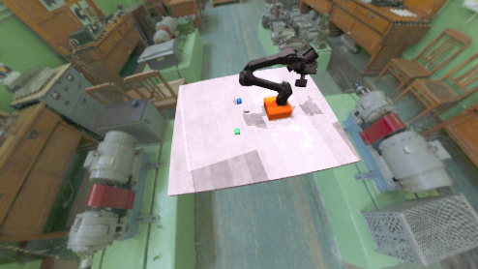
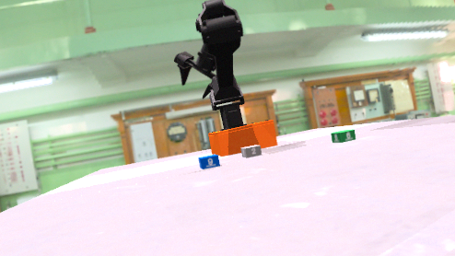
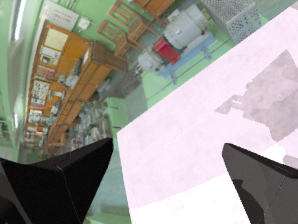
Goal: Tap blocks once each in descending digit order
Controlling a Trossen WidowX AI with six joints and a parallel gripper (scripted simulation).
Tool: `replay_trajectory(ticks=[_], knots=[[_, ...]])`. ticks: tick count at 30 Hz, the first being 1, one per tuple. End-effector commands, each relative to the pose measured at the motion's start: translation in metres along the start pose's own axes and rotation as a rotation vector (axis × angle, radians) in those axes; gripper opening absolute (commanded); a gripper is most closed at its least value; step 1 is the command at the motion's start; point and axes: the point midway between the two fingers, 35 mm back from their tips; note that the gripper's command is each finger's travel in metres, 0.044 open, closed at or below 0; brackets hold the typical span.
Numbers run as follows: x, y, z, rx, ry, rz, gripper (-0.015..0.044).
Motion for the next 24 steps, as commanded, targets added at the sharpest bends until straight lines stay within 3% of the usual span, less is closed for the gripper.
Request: replay_trajectory(ticks=[1, 12, 24], knots=[[0.000, -0.001, -0.001, -0.003, -0.006, 0.004, 0.0400], [0.034, -0.053, -0.082, -0.243, -0.325, 0.280, 0.0400], [0.121, -0.140, -0.119, -0.586, -0.589, 0.600, 0.0400]])
Point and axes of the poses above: the point midway between the two fingers, 35 mm back from their tips, its own x axis back along the fingers, its own y axis across the jaws, z = x × y, and after that the axes turned 3 degrees about -x, right-handed
